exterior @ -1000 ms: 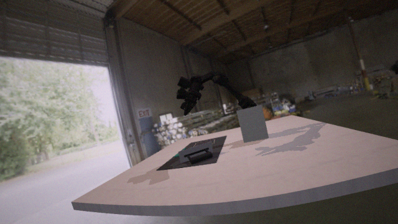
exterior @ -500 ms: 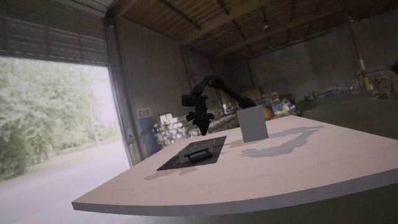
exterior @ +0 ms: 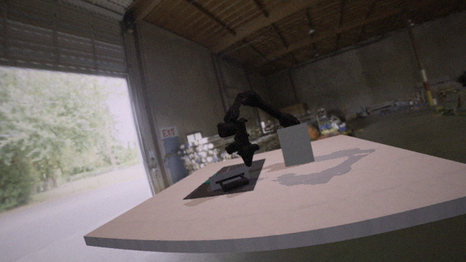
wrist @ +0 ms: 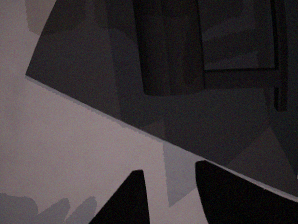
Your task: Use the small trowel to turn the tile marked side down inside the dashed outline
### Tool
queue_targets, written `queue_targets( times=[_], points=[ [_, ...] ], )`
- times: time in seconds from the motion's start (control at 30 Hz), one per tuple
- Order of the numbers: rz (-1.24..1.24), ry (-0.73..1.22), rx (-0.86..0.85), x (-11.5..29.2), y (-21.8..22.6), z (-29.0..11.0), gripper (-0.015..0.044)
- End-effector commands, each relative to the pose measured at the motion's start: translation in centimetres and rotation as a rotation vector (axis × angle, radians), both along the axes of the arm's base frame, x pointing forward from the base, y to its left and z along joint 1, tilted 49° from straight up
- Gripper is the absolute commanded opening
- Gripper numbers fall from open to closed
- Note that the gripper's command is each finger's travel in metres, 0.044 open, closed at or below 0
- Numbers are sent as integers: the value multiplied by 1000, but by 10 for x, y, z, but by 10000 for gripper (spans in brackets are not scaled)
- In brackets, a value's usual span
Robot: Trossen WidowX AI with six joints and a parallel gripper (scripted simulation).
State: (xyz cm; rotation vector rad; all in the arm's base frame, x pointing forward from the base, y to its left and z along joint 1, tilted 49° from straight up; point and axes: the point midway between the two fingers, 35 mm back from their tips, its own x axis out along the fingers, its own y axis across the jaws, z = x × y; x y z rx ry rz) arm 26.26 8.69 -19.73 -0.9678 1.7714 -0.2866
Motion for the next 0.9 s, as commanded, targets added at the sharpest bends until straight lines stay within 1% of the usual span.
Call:
queue_targets(
  times=[0.0,0.87],
  points=[
    [-4,-5,-5,3,-6,2,100],
    [-2,-3,-10,17,-42,11,100]
  ],
)
